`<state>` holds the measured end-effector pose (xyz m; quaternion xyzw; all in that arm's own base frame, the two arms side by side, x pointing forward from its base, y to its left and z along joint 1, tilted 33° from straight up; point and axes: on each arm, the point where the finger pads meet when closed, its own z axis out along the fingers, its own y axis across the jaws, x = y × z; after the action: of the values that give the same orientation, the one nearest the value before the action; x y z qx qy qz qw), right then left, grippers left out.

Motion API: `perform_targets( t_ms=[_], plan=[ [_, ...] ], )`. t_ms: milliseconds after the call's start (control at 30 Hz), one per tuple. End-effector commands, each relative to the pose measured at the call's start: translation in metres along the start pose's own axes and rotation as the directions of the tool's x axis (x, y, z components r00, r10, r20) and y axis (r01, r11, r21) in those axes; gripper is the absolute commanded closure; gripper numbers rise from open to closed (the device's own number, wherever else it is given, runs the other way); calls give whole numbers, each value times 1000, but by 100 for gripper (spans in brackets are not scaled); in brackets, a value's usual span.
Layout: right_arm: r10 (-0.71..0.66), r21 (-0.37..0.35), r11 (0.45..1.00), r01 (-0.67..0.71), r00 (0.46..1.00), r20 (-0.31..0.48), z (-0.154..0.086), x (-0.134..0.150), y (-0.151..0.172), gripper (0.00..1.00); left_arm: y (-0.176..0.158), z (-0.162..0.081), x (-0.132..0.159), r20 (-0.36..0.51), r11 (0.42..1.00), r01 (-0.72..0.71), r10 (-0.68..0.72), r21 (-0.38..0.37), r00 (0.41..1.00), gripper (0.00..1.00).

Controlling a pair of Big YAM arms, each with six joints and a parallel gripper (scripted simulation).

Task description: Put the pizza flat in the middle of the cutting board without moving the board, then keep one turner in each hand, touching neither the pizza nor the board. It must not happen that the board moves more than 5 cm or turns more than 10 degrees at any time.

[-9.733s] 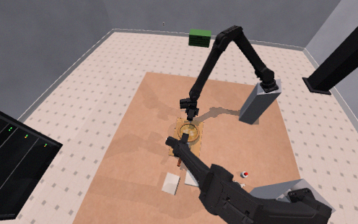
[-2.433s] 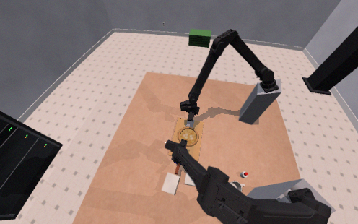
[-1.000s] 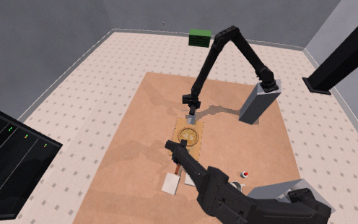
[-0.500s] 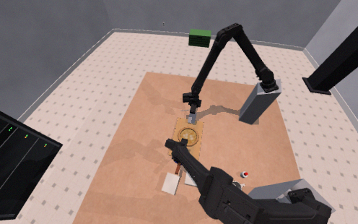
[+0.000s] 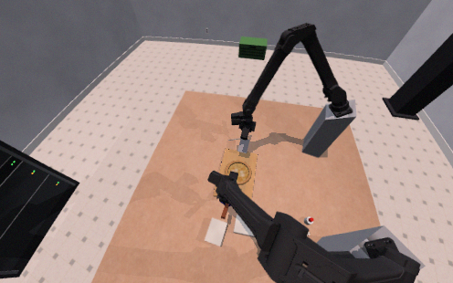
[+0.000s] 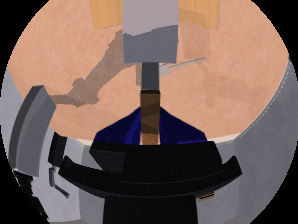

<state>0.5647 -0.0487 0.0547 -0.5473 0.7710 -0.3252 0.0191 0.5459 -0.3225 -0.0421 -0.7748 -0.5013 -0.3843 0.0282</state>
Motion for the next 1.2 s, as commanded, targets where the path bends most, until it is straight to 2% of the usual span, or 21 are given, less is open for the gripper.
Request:
perform_targets(
  t_ms=[0,33,67,133,233,267,333,1167],
  plan=[
    [24,45,999,-25,1000,20,-34,4,-13,94,37,-49,-3,30,996,39,-36,-81,999,94],
    [39,56,998,-40,999,12,-27,17,-31,94,41,-50,-2,31,995,42,-40,-85,999,94],
    [23,30,999,-23,1000,6,-12,14,-11,94,40,-41,4,25,997,28,-26,-76,999,94],
    [15,-4,1000,-15,1000,-4,0,10,3,94,27,-19,11,13,998,42,-41,-44,999,94],
    [9,-6,1000,-9,1000,-2,0,7,5,94,20,-14,7,8,999,25,-24,-27,1000,94],
    [14,22,1000,-15,1000,11,-8,0,-11,94,18,-20,1,12,999,13,-12,-32,1000,94],
    [32,47,998,-33,999,18,-17,3,-24,94,17,-16,1,10,1000,10,-10,-26,1000,94],
    [31,44,999,-31,999,17,-17,4,-22,94,19,-17,1,11,999,17,-16,-32,1000,94]
  ],
)
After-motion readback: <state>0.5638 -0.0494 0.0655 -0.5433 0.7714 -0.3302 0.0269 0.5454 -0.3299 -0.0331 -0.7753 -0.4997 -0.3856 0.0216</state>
